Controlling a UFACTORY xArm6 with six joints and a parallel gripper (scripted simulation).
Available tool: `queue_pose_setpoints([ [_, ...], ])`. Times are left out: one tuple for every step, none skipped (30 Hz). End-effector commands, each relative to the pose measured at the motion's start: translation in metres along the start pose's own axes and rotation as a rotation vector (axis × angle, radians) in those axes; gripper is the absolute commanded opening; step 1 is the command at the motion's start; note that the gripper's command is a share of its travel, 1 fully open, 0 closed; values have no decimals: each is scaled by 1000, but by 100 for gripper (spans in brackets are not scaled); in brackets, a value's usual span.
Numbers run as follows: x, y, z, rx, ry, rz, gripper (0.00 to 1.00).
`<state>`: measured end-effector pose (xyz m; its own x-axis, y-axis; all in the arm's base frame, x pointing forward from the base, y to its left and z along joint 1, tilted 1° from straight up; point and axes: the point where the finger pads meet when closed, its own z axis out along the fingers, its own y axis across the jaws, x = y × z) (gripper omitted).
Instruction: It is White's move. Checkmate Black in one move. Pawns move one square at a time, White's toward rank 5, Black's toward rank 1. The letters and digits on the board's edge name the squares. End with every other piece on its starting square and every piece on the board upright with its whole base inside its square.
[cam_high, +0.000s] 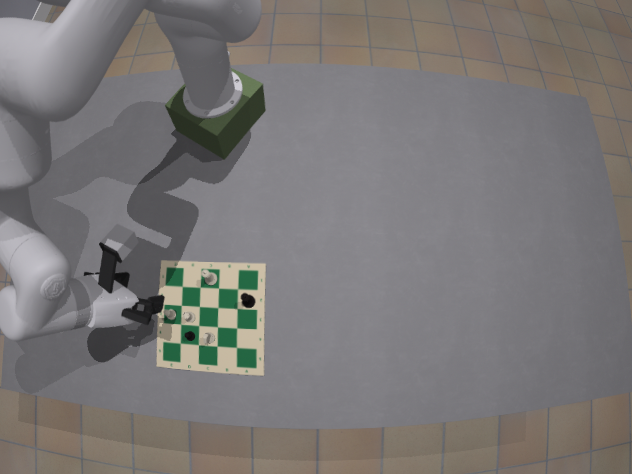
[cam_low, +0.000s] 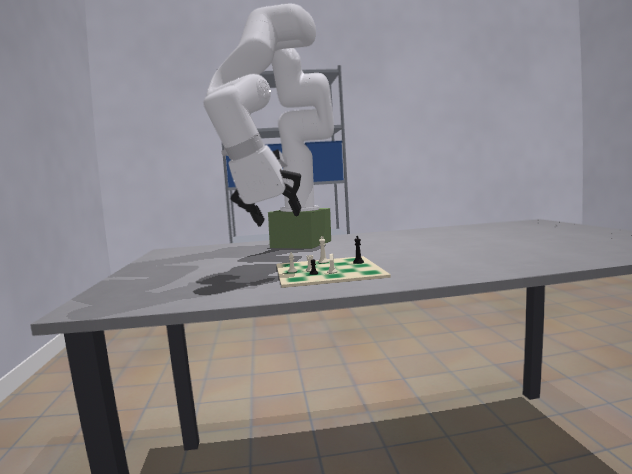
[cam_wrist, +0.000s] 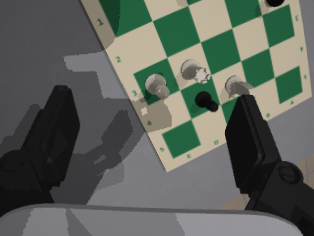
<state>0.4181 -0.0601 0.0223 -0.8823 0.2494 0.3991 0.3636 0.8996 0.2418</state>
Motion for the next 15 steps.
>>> queue_pose_setpoints([
  [0,12,-3,101,-113,-193,100],
  [1,22,-5,133,-128,-261,100],
  [1,22,-5,149,-144,-293,100],
  [1,22,-5,160,-154,-314,100],
  [1,22,-5,160,-154,-314,100],
  [3,32,-7,198,-177,-399,100],
  [3,32,-7,211,-189,-426,100],
  [3,32,-7,211,-189,-426,100],
  [3,32,-7,211,-189,-426,100],
  [4,42,-9,256,-219,-524,100],
  [4,42,-9,256,-219,-524,100],
  [6,51,-11,286,-238,-595,100],
  [6,51,-11,293,-244,-609,100],
  [7,58,-12,314,-255,-659,100],
  [7,58,-12,323,-264,-679,100],
])
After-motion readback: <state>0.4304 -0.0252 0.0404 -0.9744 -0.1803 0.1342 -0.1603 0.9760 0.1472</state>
